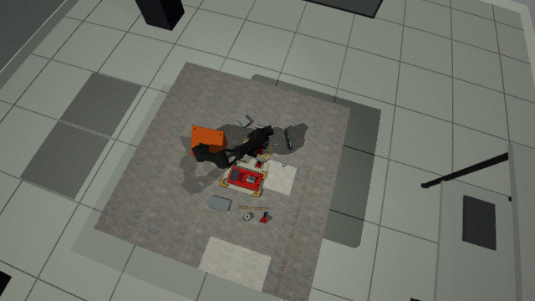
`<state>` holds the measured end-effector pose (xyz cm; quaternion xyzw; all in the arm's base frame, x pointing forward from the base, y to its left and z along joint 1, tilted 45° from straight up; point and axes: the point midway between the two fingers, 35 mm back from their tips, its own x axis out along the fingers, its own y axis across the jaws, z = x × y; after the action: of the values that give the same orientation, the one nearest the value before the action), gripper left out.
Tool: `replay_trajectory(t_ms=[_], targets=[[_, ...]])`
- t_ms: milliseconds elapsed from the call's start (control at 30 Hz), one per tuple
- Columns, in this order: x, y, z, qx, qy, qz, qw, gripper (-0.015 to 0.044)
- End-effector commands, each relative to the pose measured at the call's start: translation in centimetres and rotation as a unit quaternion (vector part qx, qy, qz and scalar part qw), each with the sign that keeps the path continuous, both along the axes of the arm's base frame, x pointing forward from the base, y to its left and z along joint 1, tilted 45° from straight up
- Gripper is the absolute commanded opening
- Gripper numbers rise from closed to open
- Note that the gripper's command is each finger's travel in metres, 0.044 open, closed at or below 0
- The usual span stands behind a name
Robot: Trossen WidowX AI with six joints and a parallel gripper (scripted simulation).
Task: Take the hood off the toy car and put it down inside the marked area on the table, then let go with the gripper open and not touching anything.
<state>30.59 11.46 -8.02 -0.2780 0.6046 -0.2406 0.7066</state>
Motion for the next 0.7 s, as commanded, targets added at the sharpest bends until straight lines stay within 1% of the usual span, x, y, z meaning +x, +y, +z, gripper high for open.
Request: replay_trajectory(t_ms=[0,500,667], targets=[[-0.13,-0.31,-0.24,-0.004,0.004,0.002,1.0,0.0],[-0.05,-0.75,-0.67,-0.004,0.004,0.002,1.0,0.0],[0.08,-0.54,-0.53,-0.001,0.0,0.0,1.0,0.0131]])
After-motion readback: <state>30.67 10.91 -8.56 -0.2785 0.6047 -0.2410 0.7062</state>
